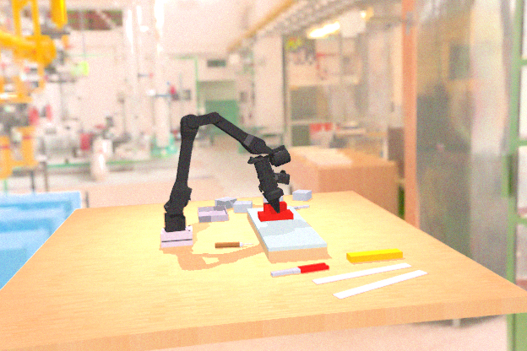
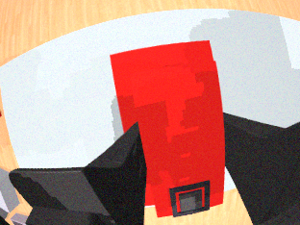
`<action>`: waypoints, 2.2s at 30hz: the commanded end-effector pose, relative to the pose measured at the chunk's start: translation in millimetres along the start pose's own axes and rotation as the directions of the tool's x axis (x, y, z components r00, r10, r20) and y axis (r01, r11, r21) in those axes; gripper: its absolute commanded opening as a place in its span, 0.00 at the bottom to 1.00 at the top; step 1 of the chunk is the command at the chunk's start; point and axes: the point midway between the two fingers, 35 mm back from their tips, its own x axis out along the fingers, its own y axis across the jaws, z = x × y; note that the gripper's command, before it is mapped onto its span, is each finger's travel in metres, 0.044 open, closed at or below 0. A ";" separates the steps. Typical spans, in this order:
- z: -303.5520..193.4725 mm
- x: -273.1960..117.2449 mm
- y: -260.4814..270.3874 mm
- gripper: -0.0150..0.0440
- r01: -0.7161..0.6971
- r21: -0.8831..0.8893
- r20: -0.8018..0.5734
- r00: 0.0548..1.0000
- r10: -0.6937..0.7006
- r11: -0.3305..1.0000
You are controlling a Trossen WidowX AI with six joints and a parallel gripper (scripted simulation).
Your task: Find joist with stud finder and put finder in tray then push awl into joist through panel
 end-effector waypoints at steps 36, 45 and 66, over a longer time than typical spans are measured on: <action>-2.2 -1.0 -146.4 0.25 0.015 -0.005 -0.002 1.000 -0.015 1.000; -2.2 -1.8 -179.8 0.25 0.018 -0.005 -0.003 1.000 -0.018 1.000; -2.0 -4.2 -257.7 0.25 0.025 -0.008 -0.003 1.000 -0.025 1.000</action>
